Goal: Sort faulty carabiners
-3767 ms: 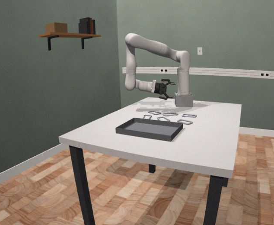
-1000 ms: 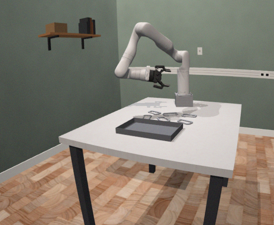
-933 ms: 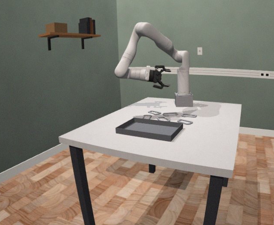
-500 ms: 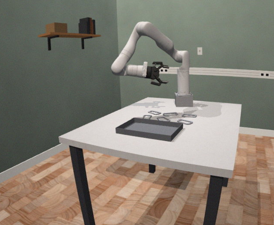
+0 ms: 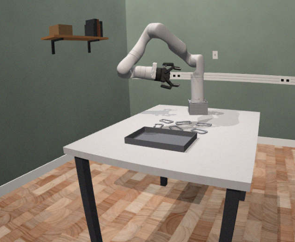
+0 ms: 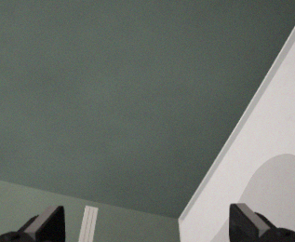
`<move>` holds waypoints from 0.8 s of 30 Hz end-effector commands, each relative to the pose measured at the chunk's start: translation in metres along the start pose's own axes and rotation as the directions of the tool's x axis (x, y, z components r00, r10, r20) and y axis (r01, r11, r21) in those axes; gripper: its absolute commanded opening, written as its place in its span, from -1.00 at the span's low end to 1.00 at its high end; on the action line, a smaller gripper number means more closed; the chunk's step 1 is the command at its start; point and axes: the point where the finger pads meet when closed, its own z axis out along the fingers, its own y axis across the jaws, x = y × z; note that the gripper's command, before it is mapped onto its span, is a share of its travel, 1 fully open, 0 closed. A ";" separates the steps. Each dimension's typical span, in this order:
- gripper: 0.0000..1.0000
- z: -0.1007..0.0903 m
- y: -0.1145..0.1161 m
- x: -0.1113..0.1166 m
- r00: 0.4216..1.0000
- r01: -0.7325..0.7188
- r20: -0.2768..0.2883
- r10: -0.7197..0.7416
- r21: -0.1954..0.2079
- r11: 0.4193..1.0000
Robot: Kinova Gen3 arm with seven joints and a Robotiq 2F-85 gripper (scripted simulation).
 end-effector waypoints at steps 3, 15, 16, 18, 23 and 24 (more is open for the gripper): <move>1.00 -0.010 -0.005 0.015 1.000 0.003 0.006 -0.003 -0.002 1.000; 1.00 -0.009 -0.004 0.016 0.986 0.101 0.155 -0.062 -0.258 0.961; 1.00 -0.009 -0.004 0.016 0.982 0.118 0.177 -0.067 -0.293 0.949; 1.00 -0.009 -0.004 0.016 0.982 0.118 0.177 -0.067 -0.293 0.949; 1.00 -0.009 -0.004 0.016 0.982 0.118 0.177 -0.067 -0.293 0.949; 1.00 -0.009 -0.004 0.016 0.982 0.118 0.177 -0.067 -0.293 0.949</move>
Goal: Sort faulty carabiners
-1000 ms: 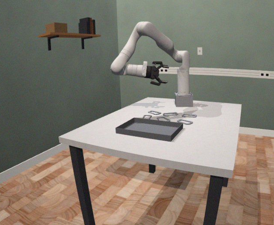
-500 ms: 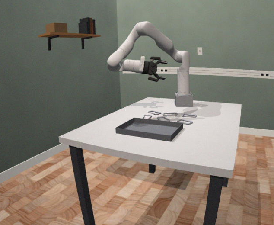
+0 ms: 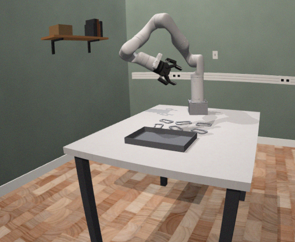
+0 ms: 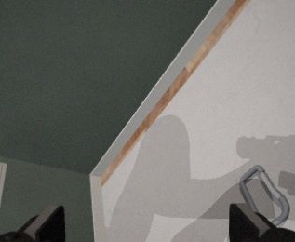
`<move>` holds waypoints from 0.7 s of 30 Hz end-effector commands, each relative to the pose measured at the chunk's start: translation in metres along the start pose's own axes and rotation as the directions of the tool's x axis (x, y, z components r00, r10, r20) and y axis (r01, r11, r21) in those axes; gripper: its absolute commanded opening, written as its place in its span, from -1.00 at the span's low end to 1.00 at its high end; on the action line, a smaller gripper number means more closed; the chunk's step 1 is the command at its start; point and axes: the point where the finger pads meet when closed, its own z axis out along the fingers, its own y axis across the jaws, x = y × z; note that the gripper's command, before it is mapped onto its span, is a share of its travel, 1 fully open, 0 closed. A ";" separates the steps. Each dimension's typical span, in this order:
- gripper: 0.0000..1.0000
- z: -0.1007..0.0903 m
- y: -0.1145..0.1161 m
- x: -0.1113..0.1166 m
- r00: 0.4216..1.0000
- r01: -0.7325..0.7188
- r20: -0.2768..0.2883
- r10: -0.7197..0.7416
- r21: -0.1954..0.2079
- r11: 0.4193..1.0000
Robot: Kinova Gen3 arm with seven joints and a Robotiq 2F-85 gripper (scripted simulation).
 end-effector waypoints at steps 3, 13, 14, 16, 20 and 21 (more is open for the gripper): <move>1.00 -0.001 -0.004 0.003 1.000 0.017 0.009 -0.017 -0.018 1.000; 1.00 -0.001 -0.003 0.002 0.983 0.114 0.173 -0.064 -0.292 0.950; 1.00 -0.001 -0.003 0.002 0.983 0.114 0.173 -0.064 -0.292 0.950; 1.00 -0.001 -0.003 0.002 0.983 0.114 0.173 -0.064 -0.292 0.950; 1.00 -0.001 -0.003 0.002 0.983 0.114 0.173 -0.064 -0.292 0.950; 1.00 -0.001 -0.003 0.002 0.983 0.114 0.173 -0.064 -0.292 0.950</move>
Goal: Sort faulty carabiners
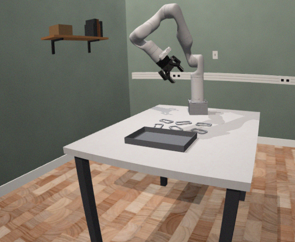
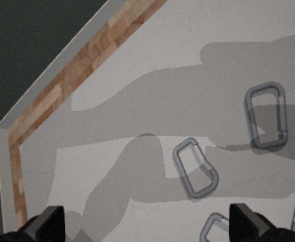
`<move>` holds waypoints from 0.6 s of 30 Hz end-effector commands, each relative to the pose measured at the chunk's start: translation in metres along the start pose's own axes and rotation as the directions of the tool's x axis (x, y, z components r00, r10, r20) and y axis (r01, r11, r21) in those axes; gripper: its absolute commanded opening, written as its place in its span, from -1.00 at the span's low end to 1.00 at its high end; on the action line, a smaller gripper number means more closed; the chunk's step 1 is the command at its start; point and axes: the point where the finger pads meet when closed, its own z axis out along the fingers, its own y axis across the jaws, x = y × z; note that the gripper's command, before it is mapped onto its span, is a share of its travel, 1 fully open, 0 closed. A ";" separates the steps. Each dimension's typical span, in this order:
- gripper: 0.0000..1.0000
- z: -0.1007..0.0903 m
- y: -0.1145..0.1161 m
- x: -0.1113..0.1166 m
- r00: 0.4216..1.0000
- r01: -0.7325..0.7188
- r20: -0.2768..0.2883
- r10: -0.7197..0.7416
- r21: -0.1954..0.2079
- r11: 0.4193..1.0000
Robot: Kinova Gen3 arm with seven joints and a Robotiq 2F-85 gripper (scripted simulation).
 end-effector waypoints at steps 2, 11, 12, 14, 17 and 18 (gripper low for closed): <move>1.00 0.000 0.000 0.000 0.989 0.086 0.136 -0.055 -0.233 0.969; 1.00 0.000 0.000 0.000 0.984 0.109 0.170 -0.062 -0.284 0.952; 1.00 0.000 0.000 0.000 0.984 0.109 0.170 -0.062 -0.284 0.952; 1.00 0.000 0.000 0.000 0.984 0.109 0.170 -0.062 -0.284 0.952; 1.00 0.000 0.000 0.000 0.984 0.109 0.170 -0.062 -0.284 0.952; 1.00 0.000 0.000 0.000 0.984 0.109 0.170 -0.062 -0.284 0.952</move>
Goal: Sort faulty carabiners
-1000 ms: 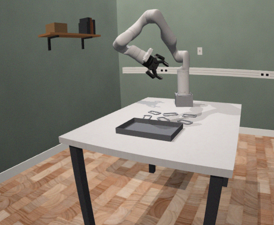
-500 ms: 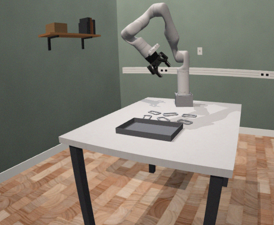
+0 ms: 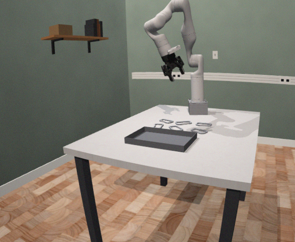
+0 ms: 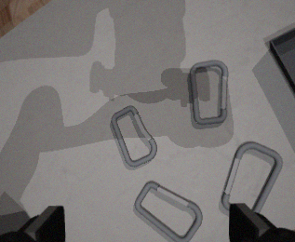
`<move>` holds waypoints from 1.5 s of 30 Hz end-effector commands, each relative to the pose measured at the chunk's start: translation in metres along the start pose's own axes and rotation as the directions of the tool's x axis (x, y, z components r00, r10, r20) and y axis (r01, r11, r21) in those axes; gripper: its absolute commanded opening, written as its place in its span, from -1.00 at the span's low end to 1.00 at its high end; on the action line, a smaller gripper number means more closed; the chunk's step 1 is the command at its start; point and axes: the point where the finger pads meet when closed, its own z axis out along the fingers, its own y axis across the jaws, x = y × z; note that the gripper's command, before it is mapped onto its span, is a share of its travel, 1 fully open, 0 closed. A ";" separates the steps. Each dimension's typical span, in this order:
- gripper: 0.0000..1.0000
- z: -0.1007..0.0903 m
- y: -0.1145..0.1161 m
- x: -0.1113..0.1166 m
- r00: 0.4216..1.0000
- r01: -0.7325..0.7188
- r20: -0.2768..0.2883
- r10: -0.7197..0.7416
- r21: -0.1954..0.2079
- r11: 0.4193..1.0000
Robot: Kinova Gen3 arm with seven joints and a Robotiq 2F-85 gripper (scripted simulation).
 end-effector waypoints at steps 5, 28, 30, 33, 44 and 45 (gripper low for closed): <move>1.00 0.000 0.001 -0.001 0.984 0.105 0.168 -0.058 -0.284 0.953; 1.00 0.002 0.004 -0.006 0.974 0.143 0.218 -0.066 -0.359 0.922; 1.00 0.002 0.004 -0.006 0.974 0.143 0.218 -0.066 -0.359 0.922; 1.00 0.002 0.004 -0.006 0.974 0.143 0.218 -0.066 -0.359 0.922; 1.00 0.041 0.010 -0.052 0.973 0.145 0.218 -0.070 -0.351 0.925; 1.00 0.041 0.010 -0.052 0.973 0.145 0.218 -0.070 -0.351 0.925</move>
